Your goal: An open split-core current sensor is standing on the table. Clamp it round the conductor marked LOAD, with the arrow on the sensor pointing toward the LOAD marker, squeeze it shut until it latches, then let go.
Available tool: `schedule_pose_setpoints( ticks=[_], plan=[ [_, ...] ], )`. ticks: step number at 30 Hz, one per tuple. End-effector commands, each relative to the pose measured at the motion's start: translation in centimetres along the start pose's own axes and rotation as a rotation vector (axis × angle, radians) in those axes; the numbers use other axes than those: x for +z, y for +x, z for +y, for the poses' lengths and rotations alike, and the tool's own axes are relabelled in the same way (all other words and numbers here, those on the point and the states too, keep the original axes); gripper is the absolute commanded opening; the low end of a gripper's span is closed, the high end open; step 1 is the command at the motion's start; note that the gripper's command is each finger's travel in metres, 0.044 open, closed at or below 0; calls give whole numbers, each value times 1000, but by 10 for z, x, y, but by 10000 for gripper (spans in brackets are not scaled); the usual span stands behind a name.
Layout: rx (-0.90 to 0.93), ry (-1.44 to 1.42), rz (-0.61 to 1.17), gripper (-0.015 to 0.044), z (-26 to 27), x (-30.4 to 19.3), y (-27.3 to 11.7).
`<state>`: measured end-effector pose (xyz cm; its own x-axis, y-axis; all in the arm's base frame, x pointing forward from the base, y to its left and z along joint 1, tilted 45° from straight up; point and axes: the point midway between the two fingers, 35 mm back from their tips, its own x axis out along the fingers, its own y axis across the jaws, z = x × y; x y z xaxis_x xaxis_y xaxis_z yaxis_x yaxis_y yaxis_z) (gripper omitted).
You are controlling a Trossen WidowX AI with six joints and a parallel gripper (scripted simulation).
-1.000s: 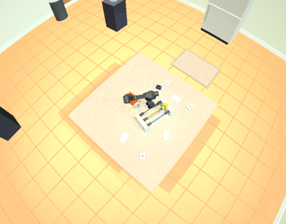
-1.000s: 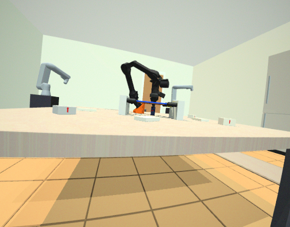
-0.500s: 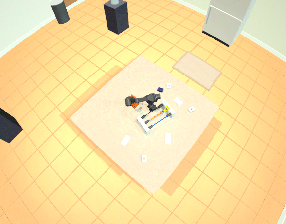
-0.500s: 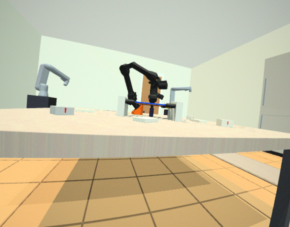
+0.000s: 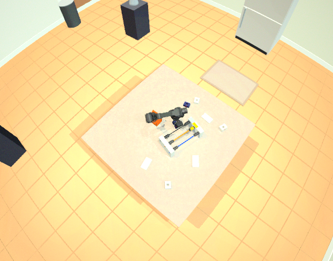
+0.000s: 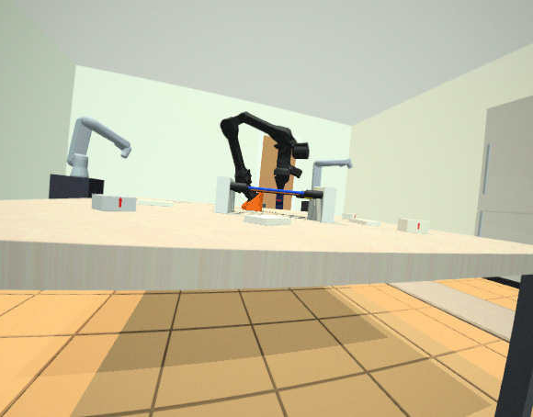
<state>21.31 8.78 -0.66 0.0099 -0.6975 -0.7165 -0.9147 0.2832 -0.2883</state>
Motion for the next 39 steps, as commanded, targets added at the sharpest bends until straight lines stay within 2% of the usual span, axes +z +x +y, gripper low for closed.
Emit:
schedule_pose_setpoints(
  ticks=[1, 15, 21, 39],
  plan=[
    [3, 2, -6, 0, -1, 3, -23],
    [1, 0, -2, 0, -3, 2, -83],
    [-1, 19, -3, 0, -5, 1, -89],
    [-44, 664, -44, 0, -28, 6, -86]
  ],
)
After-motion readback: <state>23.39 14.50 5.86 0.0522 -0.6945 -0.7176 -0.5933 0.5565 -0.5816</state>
